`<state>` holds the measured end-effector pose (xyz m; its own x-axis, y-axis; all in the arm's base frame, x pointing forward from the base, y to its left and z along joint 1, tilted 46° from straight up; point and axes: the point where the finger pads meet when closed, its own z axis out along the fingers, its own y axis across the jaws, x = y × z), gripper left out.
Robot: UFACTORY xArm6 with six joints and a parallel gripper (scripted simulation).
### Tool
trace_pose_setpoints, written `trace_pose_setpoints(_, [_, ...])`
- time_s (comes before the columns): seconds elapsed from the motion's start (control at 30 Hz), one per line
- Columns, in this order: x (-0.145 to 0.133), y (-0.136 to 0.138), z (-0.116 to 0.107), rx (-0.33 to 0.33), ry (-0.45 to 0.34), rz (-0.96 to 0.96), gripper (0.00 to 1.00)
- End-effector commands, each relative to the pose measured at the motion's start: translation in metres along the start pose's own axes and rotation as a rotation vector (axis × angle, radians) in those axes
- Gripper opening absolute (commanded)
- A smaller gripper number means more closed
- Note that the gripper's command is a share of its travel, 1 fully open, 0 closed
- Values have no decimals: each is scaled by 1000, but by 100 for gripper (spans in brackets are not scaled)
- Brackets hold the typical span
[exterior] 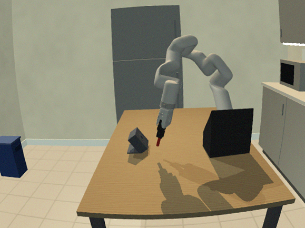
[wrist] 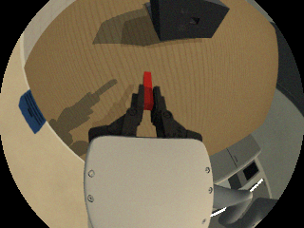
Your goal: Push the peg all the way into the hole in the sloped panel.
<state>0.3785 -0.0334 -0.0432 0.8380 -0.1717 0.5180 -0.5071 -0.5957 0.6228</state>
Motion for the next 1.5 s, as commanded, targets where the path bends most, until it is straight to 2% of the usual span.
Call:
trace_pose_setpoints(0.0, [5, 6, 1, 6, 26, -11, 0])
trace_pose_setpoints(1.47, [34, 57, 7, 54, 243, -127, 0])
